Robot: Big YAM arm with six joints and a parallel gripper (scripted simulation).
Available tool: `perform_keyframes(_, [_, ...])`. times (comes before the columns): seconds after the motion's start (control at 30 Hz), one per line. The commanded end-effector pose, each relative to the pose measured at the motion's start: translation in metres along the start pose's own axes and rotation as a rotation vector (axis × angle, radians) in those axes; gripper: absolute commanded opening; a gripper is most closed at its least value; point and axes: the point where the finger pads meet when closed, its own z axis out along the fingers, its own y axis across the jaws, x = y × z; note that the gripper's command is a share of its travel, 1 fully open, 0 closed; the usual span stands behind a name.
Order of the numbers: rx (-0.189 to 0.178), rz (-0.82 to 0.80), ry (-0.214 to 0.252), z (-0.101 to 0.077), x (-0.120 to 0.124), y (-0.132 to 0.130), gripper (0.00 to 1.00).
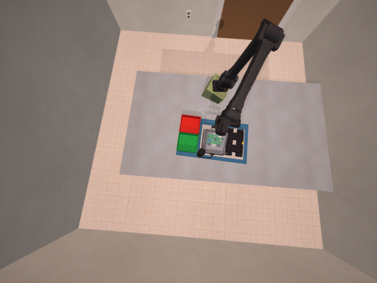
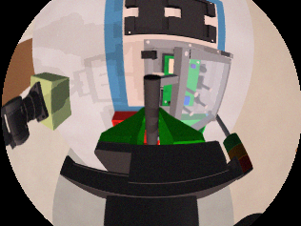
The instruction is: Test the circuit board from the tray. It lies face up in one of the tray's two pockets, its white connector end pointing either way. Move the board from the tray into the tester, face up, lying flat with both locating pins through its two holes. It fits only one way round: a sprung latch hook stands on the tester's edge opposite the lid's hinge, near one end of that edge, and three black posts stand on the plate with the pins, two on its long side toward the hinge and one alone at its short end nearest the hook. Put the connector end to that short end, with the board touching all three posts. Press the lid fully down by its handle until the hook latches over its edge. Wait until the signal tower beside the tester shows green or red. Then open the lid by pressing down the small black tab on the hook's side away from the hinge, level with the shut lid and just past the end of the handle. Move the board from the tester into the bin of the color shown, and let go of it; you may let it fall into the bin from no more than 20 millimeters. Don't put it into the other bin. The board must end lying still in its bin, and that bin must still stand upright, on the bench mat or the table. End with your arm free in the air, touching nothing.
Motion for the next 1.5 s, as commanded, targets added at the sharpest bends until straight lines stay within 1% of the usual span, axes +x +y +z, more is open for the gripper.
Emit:
perform_keyframes(0.0, [-0.001,-0.001,-0.002,0.018,-0.003,0.003,0.0])
perform_keyframes(0.07, [-0.001,-0.001,-0.002,0.018,-0.003,0.003,0.0])
perform_keyframes(0.57, [-0.002,-0.001,-0.003,0.06,-0.003,0.018,0.0])
perform_keyframes(0.63, [-0.002,-0.001,-0.003,0.06,-0.003,0.018,0.0])
perform_keyframes(0.87, [-0.003,-0.001,-0.003,0.075,-0.003,0.021,0.0])
perform_keyframes(1.1, [-0.003,-0.001,-0.003,0.085,-0.003,0.022,0.0])
perform_keyframes(1.47, [-0.003,-0.001,-0.004,0.093,-0.003,0.023,0.0])
